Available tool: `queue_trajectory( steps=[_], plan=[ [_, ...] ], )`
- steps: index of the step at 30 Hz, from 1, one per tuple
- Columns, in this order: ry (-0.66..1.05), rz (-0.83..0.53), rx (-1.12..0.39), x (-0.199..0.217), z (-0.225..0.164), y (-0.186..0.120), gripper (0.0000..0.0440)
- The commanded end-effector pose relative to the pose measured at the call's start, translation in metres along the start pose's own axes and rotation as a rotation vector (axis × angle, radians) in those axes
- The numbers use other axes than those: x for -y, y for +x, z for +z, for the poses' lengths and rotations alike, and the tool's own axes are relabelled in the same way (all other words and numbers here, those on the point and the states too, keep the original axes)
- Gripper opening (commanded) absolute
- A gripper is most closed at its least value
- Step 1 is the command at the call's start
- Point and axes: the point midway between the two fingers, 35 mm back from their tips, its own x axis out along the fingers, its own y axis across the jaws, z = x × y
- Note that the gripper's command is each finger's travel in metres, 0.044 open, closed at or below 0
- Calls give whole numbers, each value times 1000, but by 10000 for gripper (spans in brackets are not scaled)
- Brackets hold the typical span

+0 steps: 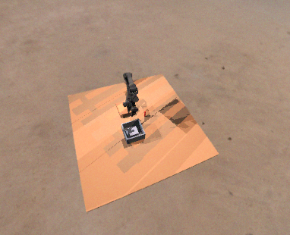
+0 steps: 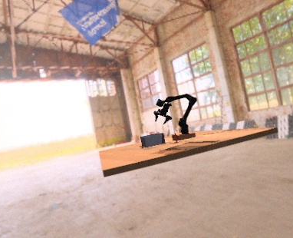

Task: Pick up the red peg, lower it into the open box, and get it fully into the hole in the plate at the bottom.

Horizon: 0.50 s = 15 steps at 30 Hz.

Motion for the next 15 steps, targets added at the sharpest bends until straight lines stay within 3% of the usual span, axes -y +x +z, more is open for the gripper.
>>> queue_trajectory(
  steps=[1, 15],
  plan=[
    [-121, -50, -57, 2, -24, -2, 440],
    [-452, -250, -268, 35, -110, -11, 440]
  ],
)
